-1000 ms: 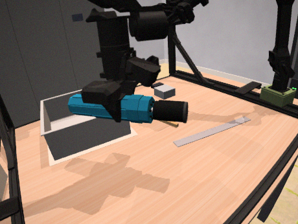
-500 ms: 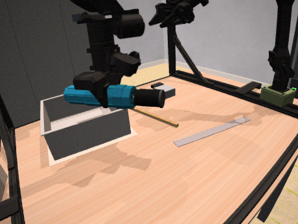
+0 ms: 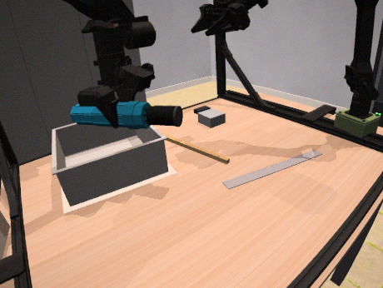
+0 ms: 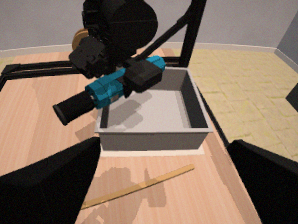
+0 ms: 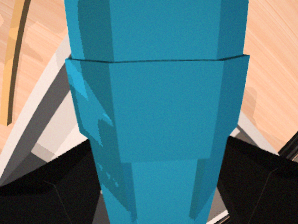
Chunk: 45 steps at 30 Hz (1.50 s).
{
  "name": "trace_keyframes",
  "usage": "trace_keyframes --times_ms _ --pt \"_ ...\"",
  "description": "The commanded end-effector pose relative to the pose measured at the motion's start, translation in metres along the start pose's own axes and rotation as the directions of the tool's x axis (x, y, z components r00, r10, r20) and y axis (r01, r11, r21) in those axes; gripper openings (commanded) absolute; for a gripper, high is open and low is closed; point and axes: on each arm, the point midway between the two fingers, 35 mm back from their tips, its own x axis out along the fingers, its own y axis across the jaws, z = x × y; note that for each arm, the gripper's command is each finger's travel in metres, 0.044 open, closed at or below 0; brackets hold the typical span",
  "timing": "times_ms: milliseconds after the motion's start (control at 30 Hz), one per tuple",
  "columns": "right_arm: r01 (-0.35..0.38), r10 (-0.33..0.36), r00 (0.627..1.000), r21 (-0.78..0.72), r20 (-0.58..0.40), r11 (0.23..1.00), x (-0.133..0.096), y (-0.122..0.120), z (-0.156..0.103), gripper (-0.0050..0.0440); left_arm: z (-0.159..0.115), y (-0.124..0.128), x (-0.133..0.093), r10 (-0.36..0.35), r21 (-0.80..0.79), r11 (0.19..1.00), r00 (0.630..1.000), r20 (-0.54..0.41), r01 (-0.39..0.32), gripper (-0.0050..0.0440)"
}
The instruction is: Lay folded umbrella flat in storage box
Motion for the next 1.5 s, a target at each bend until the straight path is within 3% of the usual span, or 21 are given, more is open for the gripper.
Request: trace_keyframes --times_ms 0,433,600,700,767,1133,1467 --pt "-0.013 0.013 1.000 0.002 0.007 1.000 -0.005 0.009 -0.024 0.0000 0.000 0.001 0.000 0.001 0.005 1.000 1.000 -0.001 -0.001 0.0400" --pt "-0.013 0.013 1.000 0.002 0.006 1.000 -0.004 0.024 -0.090 0.0000 0.000 0.001 0.000 0.001 0.005 1.000 1.000 -0.001 -0.001 0.0400" --pt "-0.013 0.013 1.000 0.002 0.006 1.000 -0.003 0.024 -0.094 0.0000 0.000 0.001 0.000 0.001 0.005 1.000 1.000 -0.001 -0.001 0.0400" --pt "-0.013 0.013 1.000 0.002 0.006 1.000 0.016 0.027 -0.094 0.0000 0.000 0.001 0.000 0.001 0.005 1.000 1.000 -0.001 -0.001 0.0400" --pt "-0.013 0.013 1.000 0.002 0.006 1.000 0.016 0.027 -0.094 0.0000 0.000 0.001 0.000 0.001 0.005 1.000 1.000 -0.001 -0.001 0.0400" --pt "-0.013 0.013 1.000 0.002 0.006 1.000 0.101 0.026 -0.093 0.0000 0.000 0.001 0.000 0.001 0.005 1.000 1.000 -0.001 -0.001 0.0400" --pt "-0.013 0.013 1.000 0.002 0.006 1.000 0.110 0.025 -0.093 0.0000 0.000 0.001 0.000 0.001 0.005 1.000 1.000 -0.001 -0.001 0.0400"
